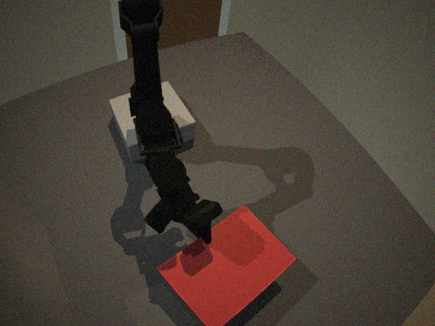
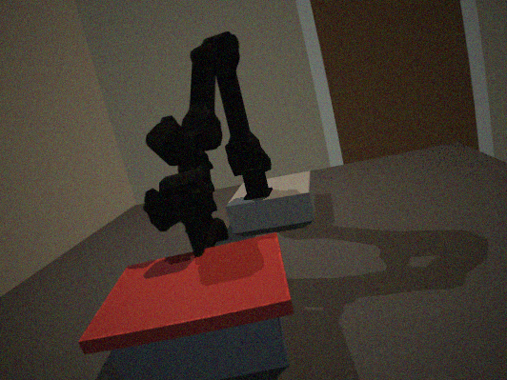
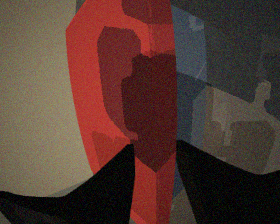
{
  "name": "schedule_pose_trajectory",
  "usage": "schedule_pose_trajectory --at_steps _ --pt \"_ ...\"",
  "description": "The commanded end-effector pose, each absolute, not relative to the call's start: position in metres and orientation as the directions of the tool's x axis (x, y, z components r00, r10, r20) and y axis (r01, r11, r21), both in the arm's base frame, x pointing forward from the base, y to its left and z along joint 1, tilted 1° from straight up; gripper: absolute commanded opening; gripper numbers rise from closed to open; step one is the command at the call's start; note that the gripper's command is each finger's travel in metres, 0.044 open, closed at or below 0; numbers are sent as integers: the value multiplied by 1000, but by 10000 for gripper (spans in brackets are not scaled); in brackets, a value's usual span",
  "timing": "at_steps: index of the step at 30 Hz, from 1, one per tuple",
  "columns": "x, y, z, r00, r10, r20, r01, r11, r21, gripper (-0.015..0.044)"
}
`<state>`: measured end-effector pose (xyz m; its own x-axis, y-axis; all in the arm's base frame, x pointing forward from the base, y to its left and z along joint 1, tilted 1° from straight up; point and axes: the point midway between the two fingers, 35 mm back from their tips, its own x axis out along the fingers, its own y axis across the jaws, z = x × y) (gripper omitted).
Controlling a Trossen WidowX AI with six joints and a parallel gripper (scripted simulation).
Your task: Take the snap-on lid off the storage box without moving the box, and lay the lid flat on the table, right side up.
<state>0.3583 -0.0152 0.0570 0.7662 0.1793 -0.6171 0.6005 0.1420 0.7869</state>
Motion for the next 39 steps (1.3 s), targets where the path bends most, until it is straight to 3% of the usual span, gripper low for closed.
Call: schedule_pose_trajectory --at_steps 1,39 --pt "358 -15 59 768 180 -615 599 142 788 0" --pt "358 -15 67 768 180 -615 599 142 788 0"
